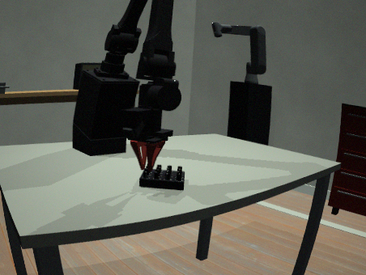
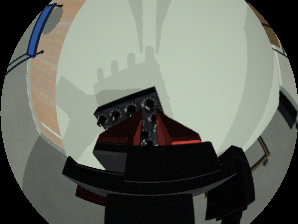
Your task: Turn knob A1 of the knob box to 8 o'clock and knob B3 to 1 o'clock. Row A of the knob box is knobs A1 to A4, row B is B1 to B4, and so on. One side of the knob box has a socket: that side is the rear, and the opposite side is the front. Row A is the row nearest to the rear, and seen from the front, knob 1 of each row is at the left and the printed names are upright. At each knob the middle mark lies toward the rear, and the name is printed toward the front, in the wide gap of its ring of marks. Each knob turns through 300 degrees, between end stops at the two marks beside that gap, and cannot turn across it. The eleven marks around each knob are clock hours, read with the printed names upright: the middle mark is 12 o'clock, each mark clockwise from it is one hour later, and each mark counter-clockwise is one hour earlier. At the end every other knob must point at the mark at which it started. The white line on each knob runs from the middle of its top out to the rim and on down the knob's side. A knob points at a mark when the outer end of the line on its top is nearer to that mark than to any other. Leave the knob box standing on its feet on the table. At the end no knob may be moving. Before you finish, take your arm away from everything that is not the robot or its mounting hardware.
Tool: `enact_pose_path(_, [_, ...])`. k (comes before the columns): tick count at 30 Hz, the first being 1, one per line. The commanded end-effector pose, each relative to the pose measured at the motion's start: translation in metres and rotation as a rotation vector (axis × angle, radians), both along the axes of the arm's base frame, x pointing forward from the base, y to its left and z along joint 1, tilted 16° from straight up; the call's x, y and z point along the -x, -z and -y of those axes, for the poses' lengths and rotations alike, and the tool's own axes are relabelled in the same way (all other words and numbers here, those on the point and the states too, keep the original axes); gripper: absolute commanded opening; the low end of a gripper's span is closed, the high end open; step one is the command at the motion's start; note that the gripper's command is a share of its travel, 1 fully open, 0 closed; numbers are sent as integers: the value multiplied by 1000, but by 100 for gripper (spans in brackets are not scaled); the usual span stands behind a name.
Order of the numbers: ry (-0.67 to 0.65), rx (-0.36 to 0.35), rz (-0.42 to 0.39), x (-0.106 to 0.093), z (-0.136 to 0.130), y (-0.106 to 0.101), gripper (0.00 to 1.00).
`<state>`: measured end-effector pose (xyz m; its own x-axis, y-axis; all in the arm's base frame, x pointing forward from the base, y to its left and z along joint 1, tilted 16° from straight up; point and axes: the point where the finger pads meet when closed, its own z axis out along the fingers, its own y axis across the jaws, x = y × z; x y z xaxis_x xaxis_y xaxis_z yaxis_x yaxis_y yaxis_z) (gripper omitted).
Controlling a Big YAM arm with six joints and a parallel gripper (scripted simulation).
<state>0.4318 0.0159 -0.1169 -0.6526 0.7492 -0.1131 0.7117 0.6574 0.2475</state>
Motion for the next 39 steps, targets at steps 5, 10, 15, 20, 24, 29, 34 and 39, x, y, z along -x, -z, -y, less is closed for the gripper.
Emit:
enact_pose_path(5, [1, 2, 21, 2, 6, -30, 19])
enact_pose_path(10, [0, 1, 21, 3, 6, -36, 19])
enact_pose_path(15, [4, 1, 16, 2, 7, -31, 19])
enact_pose_path(20, [3, 1, 19, 1, 7, -32, 19])
enact_pose_path(24, [3, 1, 19, 1, 7, -32, 19])
enact_pose_path(29, [-78, 23, 43, 8, -12, -42, 19])
enact_pose_path(34, [-261, 72, 54, 34, -41, -50, 19])
enact_pose_path(39, [-274, 81, 42, 34, -38, -43, 19])
